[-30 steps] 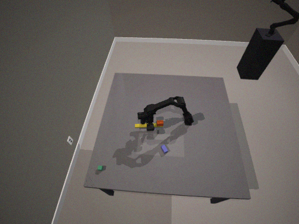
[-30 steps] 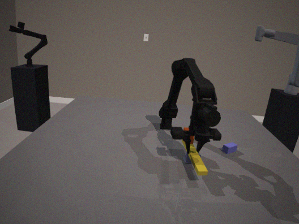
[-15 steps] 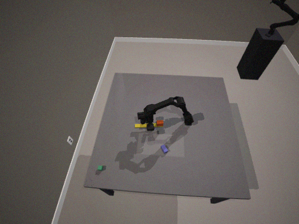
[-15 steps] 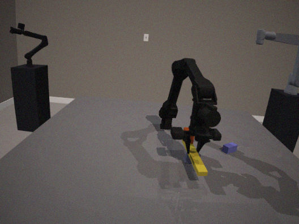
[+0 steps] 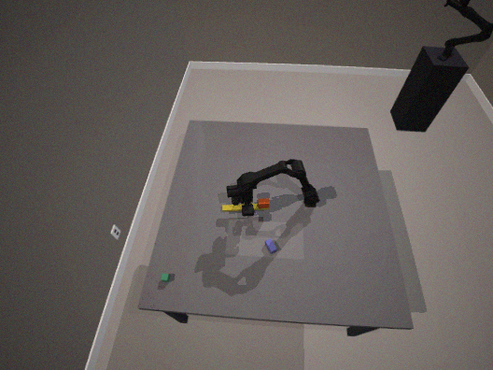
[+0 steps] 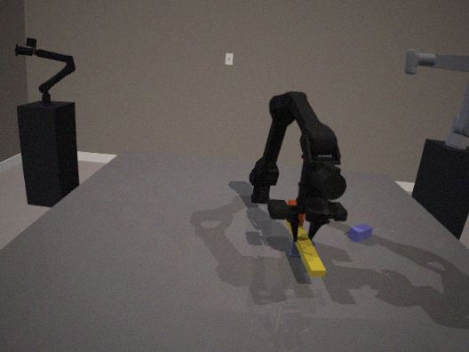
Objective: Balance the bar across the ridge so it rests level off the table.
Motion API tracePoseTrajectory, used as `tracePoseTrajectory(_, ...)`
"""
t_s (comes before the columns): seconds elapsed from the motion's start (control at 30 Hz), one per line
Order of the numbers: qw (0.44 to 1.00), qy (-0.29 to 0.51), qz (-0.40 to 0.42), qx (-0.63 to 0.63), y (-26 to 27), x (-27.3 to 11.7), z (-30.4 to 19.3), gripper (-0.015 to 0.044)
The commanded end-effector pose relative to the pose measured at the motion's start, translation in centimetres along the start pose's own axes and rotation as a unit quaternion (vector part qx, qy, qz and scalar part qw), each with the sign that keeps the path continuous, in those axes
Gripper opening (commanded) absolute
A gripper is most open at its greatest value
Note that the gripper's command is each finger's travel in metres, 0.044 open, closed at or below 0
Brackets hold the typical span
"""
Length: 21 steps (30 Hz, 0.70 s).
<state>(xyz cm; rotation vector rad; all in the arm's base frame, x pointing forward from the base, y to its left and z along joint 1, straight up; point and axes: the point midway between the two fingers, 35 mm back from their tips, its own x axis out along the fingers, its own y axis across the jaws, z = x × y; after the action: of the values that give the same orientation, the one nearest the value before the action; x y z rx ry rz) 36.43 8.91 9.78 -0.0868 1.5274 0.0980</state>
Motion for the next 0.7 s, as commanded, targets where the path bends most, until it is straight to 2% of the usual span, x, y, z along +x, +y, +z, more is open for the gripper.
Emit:
tracePoseTrajectory(0.0,1.000,0.000,0.000,0.000,-0.01,0.02,-0.01,0.0000)
tracePoseTrajectory(0.47,1.000,0.000,0.000,0.000,-0.01,0.02,-0.01,0.0000)
tracePoseTrajectory(0.67,1.000,0.000,0.000,0.000,-0.01,0.02,-0.01,0.0157)
